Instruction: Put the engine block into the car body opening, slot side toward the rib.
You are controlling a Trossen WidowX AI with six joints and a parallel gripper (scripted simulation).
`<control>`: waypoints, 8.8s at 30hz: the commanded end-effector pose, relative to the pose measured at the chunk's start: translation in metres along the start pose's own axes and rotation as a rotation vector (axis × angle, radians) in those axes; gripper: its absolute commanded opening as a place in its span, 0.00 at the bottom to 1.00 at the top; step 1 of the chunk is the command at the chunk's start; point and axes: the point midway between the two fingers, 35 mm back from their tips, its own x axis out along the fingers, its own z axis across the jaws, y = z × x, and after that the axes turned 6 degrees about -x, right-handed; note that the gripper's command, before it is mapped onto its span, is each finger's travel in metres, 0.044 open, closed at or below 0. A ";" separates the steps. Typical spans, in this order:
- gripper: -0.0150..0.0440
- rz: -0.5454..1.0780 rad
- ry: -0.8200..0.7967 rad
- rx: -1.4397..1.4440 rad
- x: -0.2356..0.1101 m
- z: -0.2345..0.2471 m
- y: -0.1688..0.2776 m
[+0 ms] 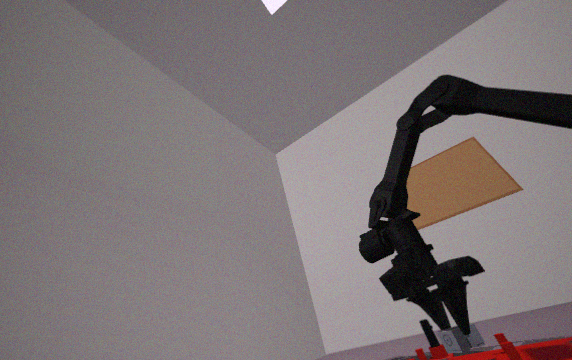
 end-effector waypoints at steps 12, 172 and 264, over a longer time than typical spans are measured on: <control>0.25 0.001 0.015 -0.004 -0.048 -0.010 -0.003; 0.52 -0.013 -0.003 0.791 -0.032 0.145 -0.166; 1.00 -0.012 -0.003 0.786 -0.024 0.146 -0.166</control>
